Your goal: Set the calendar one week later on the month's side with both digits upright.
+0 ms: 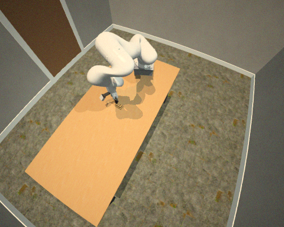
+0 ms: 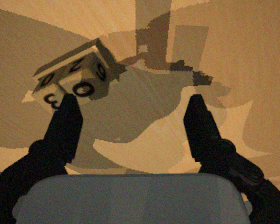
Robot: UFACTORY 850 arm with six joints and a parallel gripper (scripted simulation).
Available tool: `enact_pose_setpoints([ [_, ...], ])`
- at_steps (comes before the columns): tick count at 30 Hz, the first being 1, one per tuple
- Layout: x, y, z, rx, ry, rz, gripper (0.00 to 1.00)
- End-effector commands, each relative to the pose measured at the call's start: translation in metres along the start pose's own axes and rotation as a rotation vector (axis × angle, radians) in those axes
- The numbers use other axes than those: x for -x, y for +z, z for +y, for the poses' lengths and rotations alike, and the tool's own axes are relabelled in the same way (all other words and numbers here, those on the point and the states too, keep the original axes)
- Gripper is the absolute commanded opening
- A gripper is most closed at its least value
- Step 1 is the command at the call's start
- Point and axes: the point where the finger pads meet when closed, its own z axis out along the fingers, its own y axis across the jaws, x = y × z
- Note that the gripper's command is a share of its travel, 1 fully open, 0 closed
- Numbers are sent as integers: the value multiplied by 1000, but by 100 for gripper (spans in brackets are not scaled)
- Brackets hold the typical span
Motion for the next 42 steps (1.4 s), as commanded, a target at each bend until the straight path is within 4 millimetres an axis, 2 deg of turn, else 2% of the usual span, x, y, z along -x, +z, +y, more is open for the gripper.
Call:
enact_pose_setpoints([
  [1,2,0,2,-1,90,-1,100],
  [6,4,0,4,-1,254,-1,100],
  [9,14,0,12,-1,263,-1,100],
  [15,15,0,13,-1,288,-1,100],
  [22,17,0,15,-1,515,-1,100],
  [25,28,0,24,-1,525,-1,100],
  [42,28,0,24,-1,525,-1,100],
])
